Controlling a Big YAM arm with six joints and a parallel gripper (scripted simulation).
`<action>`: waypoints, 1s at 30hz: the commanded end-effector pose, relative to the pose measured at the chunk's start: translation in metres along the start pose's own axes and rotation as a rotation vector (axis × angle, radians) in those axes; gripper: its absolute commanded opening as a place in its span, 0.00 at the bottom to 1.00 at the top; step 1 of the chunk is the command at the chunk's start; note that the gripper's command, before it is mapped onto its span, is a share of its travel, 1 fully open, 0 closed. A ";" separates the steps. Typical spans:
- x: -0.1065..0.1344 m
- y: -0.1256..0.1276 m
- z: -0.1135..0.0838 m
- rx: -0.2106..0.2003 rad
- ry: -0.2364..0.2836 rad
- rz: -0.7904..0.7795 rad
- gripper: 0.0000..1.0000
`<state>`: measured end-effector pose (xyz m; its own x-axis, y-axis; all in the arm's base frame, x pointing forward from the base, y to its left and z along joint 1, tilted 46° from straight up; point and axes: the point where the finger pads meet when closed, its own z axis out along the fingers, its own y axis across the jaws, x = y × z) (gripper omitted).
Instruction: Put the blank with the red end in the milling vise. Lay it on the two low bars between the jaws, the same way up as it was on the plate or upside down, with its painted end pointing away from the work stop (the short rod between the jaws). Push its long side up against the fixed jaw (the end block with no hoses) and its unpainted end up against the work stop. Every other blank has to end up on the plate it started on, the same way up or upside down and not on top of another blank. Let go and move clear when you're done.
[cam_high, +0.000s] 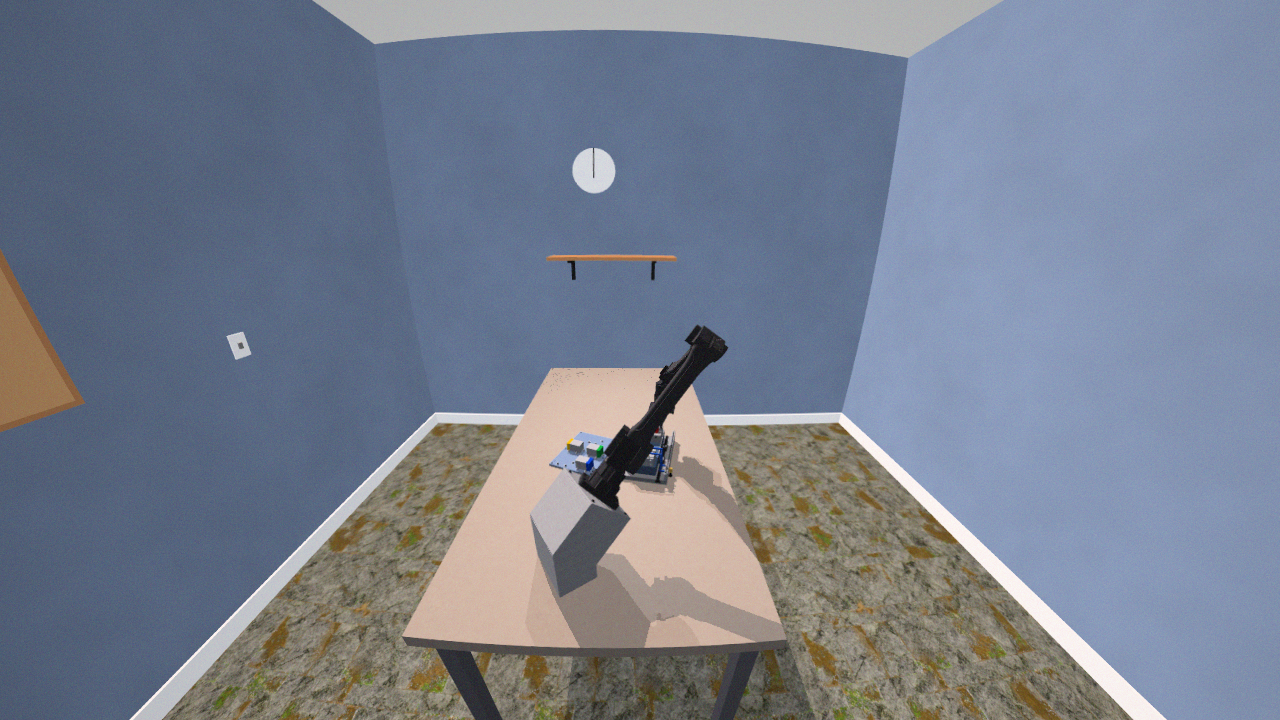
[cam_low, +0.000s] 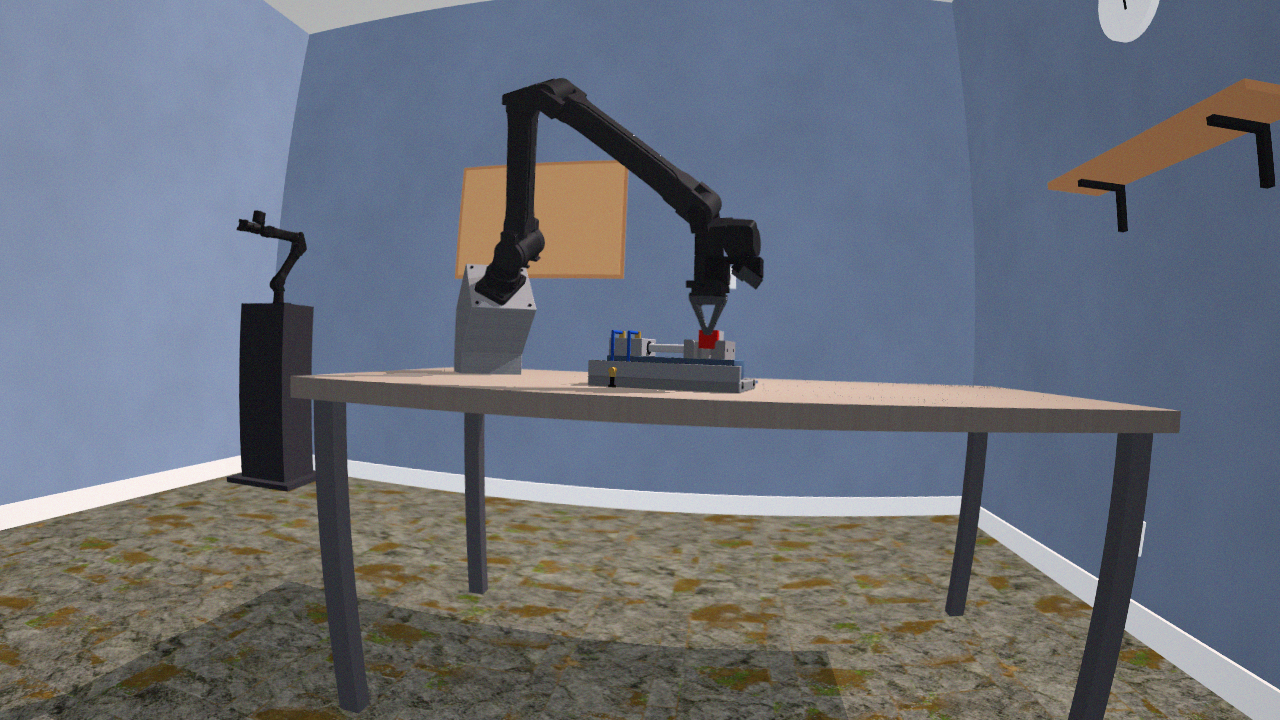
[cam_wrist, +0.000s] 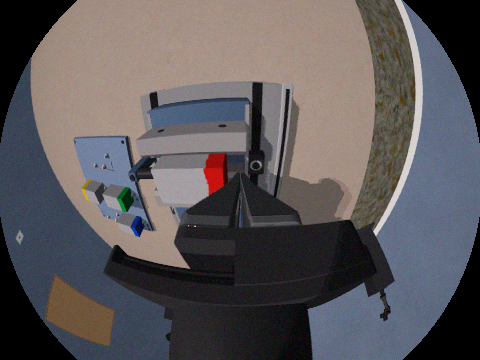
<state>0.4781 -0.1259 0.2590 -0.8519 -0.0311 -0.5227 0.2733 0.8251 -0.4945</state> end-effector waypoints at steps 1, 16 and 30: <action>0.003 -0.001 0.006 0.001 0.005 -0.007 0.00; 0.003 -0.001 0.006 0.001 0.005 -0.007 0.00; 0.003 0.000 0.006 0.000 0.004 -0.009 0.00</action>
<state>0.4781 -0.1259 0.2590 -0.8520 -0.0311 -0.5227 0.2733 0.8251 -0.4945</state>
